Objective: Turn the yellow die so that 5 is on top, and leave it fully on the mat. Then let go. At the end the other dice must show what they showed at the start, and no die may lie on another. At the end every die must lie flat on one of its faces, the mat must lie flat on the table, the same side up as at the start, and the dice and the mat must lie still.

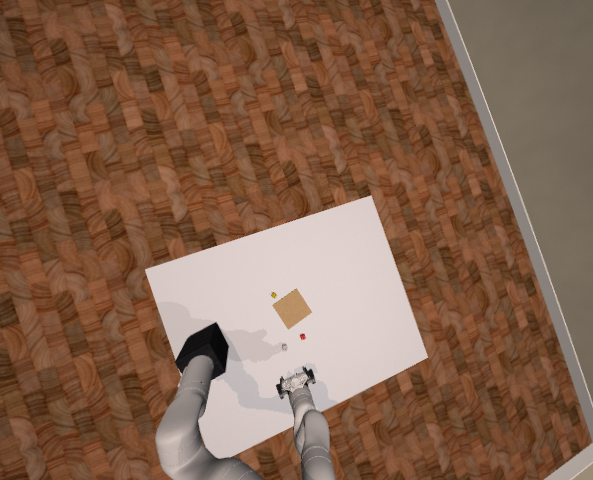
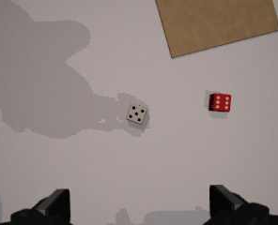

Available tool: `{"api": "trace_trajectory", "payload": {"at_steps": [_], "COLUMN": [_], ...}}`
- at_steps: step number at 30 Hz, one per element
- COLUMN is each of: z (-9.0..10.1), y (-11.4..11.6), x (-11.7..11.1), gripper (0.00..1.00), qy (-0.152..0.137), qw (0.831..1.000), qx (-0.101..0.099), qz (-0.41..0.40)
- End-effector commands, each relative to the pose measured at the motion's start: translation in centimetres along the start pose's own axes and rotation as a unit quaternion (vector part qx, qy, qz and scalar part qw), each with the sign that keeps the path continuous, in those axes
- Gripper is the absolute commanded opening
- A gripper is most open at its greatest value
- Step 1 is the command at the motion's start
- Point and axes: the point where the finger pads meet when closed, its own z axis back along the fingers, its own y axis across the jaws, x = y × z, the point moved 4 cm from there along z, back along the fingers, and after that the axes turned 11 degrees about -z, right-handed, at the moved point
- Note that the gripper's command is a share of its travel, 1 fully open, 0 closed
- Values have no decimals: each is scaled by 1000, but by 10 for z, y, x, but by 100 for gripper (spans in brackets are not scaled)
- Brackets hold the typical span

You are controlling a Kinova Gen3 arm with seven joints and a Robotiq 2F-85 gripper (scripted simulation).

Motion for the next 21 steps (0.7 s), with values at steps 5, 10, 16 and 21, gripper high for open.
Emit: {"api": "trace_trajectory", "payload": {"at_steps": [5, 10, 16, 21], "z": [-19, -50, -77, -101], "y": [-1, -1, -1, -1], "x": [1, 1, 1, 2], "gripper": [100, 100, 100, 100], "qy": [0, 0, 0, 0], "qw": [1000, 1000, 1000, 1000], "qx": [-1, -1, -1, -1], "qz": [0, 0, 0, 0]}}
